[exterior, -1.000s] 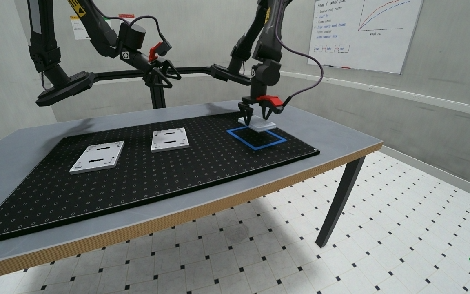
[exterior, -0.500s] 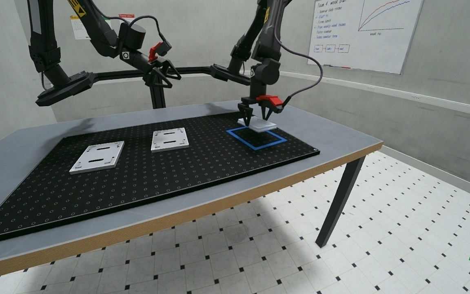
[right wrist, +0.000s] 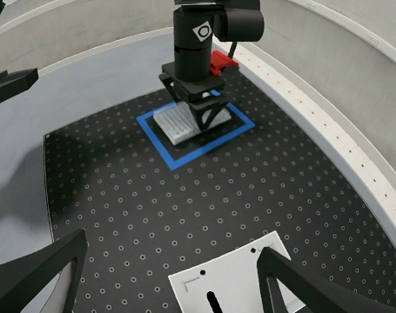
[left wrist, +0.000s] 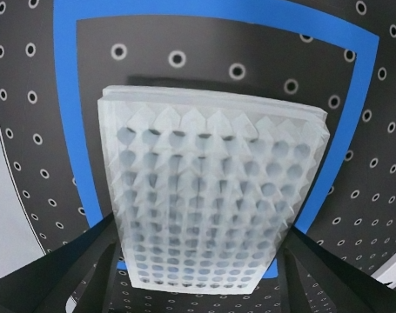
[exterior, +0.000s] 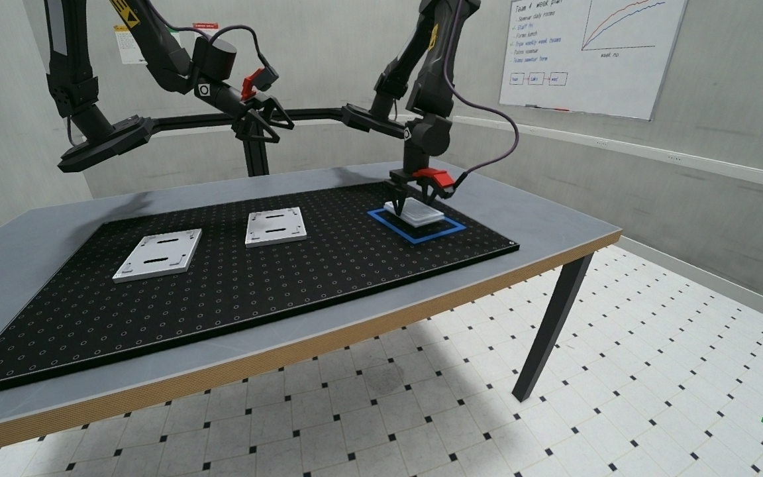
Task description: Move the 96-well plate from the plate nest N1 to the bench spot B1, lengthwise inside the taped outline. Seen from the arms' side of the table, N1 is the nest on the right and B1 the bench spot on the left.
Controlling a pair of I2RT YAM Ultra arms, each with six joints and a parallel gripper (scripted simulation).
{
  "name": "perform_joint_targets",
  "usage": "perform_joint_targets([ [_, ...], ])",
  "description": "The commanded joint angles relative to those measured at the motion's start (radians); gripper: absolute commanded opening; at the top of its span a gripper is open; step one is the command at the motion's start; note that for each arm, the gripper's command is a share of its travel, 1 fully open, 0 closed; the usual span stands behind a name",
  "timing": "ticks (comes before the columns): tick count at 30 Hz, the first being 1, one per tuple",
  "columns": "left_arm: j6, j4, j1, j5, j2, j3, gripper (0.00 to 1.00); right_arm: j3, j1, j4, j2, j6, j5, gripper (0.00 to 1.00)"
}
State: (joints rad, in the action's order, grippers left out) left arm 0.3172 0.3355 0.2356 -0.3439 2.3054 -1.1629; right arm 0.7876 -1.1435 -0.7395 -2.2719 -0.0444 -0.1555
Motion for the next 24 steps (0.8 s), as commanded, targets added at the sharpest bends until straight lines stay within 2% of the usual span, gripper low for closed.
perform_joint_targets([
  [1,-0.006,-0.014,0.004,0.002,-0.007,-0.015,0.81,0.017,-0.008,-0.009,0.021,-0.002,0.005,1.0],
  [24,-0.019,-0.013,0.002,0.004,0.014,-0.038,0.81,0.017,-0.008,-0.009,0.021,-0.002,0.005,1.0],
])
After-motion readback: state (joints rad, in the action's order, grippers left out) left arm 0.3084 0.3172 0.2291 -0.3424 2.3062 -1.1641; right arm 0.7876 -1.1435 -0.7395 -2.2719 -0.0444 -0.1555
